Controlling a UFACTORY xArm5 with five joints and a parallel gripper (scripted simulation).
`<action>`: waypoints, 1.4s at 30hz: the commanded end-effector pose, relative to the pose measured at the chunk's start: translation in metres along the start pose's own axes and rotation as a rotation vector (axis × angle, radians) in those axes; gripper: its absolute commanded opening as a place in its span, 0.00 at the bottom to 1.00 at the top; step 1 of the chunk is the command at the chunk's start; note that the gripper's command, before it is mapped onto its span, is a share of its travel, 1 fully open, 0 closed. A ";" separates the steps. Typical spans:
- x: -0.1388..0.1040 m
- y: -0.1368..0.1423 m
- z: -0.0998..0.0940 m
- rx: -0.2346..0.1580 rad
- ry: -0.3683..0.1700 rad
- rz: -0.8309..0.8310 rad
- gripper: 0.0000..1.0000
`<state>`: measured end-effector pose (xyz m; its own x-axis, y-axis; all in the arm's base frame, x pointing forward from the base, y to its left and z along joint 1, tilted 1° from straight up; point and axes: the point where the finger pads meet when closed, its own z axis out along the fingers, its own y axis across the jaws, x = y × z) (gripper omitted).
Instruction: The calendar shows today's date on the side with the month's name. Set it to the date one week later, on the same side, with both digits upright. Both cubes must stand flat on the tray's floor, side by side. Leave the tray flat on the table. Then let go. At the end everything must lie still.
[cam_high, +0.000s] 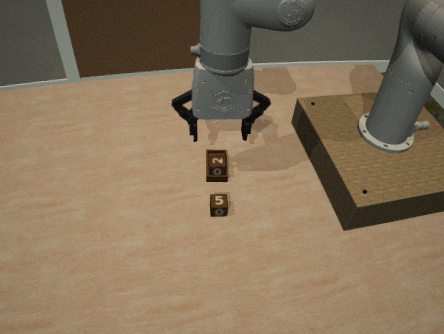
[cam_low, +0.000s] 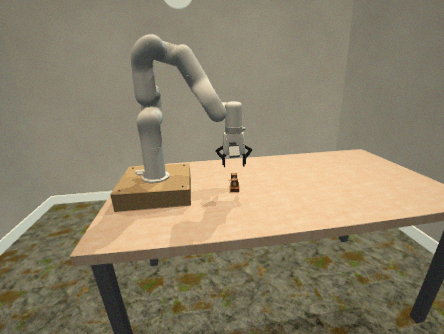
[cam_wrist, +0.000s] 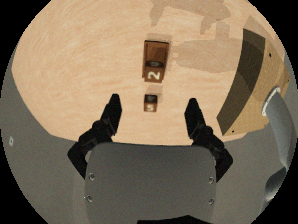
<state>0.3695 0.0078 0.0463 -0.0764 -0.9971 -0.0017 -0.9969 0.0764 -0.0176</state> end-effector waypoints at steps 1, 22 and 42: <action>0.001 -0.001 -0.001 0.003 0.000 0.043 1.00; 0.001 -0.001 -0.001 0.003 0.000 0.050 0.49; 0.001 -0.001 -0.001 0.003 0.000 0.050 0.49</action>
<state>0.3692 0.0066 0.0463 -0.1257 -0.9921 -0.0026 -0.9919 0.1258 -0.0178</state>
